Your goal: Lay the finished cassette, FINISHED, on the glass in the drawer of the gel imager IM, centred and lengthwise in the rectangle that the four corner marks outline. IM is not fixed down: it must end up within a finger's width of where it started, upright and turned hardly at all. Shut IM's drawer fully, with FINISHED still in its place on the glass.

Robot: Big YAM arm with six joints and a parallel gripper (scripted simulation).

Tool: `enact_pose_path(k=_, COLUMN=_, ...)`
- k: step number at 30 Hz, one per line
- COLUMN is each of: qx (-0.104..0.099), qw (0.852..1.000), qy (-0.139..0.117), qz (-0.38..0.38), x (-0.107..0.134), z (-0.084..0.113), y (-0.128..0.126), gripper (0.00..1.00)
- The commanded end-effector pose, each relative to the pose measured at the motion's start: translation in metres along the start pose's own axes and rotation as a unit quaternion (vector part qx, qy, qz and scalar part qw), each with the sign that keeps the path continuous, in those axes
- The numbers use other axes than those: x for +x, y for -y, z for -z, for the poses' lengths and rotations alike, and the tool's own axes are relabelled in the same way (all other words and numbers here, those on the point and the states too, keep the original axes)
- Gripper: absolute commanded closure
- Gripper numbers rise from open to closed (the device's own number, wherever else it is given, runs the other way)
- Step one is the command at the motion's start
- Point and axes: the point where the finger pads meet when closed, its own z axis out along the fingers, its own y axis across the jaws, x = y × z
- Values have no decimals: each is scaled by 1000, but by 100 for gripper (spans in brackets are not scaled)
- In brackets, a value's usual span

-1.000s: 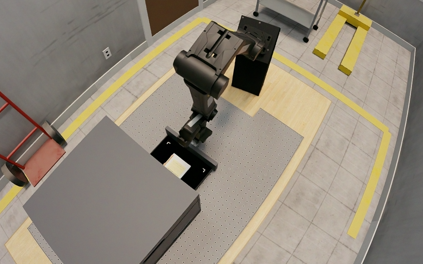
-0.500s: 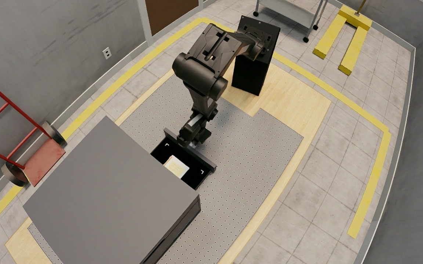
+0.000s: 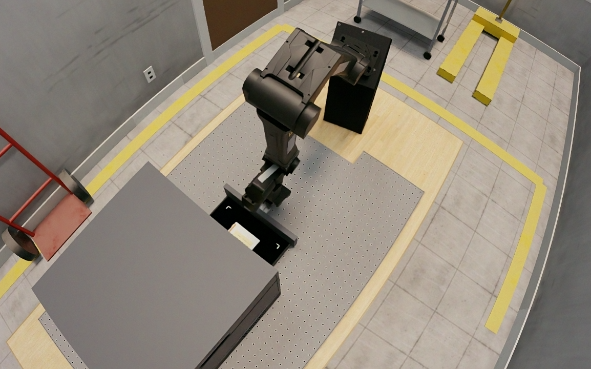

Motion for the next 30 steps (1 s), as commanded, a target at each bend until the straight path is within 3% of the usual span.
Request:
enact_pose_path(k=1, qx=3, qw=999, qy=46, qz=-1, x=-46, z=0, y=4, gripper=92)
enact_pose_path(k=9, qx=3, qw=999, qy=49, qz=1, x=-57, z=-2, y=4, gripper=92)
enact_pose_path(k=30, qx=3, qw=999, qy=47, qz=1, x=-55, z=-2, y=4, gripper=92)
